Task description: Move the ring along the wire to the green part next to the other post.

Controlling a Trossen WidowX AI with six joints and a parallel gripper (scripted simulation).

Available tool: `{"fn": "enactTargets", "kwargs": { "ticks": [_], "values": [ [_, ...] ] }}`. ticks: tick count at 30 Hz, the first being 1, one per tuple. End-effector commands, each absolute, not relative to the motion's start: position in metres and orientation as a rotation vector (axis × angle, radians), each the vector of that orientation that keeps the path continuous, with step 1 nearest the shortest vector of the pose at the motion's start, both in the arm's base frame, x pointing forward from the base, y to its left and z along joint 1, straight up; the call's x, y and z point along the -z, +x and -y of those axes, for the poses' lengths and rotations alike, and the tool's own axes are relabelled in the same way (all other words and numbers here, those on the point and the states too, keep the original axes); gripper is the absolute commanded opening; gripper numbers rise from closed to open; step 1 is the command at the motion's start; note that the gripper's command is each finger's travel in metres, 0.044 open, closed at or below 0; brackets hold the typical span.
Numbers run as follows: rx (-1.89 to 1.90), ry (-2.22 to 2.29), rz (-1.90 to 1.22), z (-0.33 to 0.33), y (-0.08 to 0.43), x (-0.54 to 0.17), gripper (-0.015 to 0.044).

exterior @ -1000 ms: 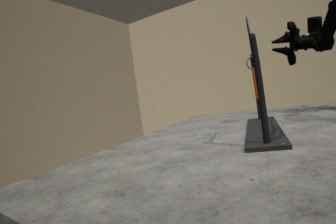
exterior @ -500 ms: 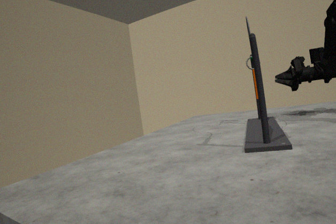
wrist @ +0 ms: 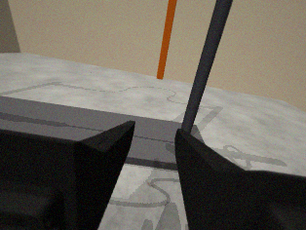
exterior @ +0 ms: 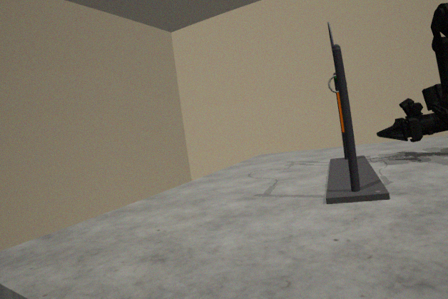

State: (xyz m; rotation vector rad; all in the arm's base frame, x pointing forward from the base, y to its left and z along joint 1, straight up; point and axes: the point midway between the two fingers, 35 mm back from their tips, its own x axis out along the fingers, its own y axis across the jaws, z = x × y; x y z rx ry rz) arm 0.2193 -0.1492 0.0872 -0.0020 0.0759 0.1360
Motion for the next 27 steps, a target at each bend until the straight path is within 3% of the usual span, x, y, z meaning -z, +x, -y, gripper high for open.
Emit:
{"fn": "enactTargets", "kwargs": {
  "ticks": [1, 12, 27],
  "values": [
    [-0.133, -0.022, -0.082, 0.145, 0.219, -0.083, 0.0160],
    [-0.133, -0.023, -0.078, 0.140, 0.265, -0.127, 0.0160],
    [-0.133, -0.024, -0.076, 0.141, 0.276, -0.131, 0.0160]
  ]
}}
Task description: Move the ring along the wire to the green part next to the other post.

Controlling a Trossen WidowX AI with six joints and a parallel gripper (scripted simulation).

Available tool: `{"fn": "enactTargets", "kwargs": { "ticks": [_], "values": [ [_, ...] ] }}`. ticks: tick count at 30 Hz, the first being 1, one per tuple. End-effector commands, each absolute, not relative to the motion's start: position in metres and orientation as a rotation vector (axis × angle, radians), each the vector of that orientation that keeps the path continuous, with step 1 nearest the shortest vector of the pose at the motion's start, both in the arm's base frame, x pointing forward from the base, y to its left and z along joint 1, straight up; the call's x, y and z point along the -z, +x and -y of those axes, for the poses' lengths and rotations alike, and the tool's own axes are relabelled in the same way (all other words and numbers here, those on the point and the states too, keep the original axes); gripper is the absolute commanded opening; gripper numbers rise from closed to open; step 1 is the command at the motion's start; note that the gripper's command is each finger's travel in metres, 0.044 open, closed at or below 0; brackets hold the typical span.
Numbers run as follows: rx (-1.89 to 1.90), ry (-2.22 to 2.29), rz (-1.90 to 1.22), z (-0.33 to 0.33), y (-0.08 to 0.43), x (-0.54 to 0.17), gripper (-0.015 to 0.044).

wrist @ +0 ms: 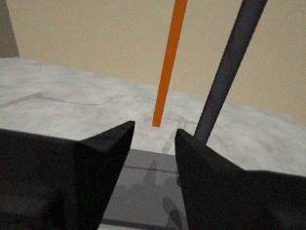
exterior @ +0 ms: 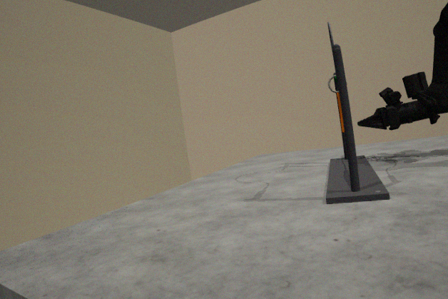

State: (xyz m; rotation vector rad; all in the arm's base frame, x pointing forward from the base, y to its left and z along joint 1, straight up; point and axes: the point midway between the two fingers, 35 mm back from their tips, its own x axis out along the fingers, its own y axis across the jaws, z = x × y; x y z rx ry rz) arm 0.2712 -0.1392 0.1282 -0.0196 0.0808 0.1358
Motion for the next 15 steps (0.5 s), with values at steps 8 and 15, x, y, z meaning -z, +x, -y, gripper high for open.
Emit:
{"fn": "enactTargets", "kwargs": {
  "ticks": [8, 15],
  "values": [
    [-0.133, -0.024, -0.077, 0.141, 0.288, -0.130, 0.0160],
    [-0.133, -0.024, -0.076, 0.141, 0.299, -0.130, 0.0160]
  ]
}}
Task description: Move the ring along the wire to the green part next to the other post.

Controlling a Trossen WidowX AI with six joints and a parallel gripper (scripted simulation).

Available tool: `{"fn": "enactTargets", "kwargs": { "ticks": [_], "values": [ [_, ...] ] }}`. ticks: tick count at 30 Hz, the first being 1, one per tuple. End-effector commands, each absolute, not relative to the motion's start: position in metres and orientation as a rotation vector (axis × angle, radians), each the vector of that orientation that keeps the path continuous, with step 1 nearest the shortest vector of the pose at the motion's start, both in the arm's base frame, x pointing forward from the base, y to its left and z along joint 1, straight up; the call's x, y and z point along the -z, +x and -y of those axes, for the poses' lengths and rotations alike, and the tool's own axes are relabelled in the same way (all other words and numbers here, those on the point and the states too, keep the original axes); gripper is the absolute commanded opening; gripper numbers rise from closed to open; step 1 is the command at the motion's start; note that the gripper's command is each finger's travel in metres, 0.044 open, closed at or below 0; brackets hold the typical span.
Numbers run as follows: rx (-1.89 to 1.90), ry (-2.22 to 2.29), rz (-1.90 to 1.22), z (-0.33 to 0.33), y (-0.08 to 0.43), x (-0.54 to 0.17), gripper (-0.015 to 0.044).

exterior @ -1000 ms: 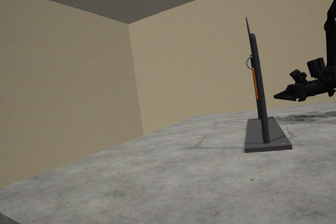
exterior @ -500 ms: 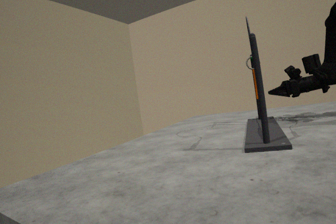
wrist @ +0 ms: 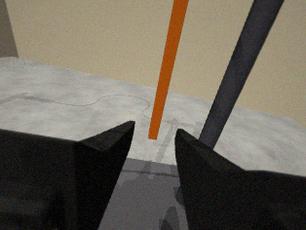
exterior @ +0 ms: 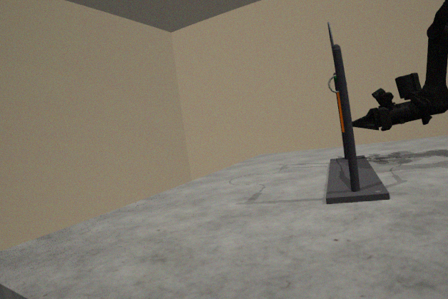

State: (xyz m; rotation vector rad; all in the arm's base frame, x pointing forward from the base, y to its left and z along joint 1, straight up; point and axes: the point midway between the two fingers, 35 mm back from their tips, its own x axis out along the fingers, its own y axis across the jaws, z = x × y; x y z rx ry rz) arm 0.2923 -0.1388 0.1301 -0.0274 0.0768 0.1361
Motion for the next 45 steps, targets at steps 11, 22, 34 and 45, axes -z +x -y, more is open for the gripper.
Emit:
{"fn": "enactTargets", "kwargs": {
  "ticks": [11, 22, 34, 45],
  "values": [
    [-0.133, -0.024, -0.074, 0.138, 0.316, -0.129, 0.0160],
    [-0.133, -0.024, -0.071, 0.134, 0.333, -0.128, 0.0160],
    [-0.133, -0.023, -0.068, 0.131, 0.344, -0.127, 0.0160],
    [-0.133, -0.023, -0.068, 0.131, 0.344, -0.127, 0.0160]
  ]
}}
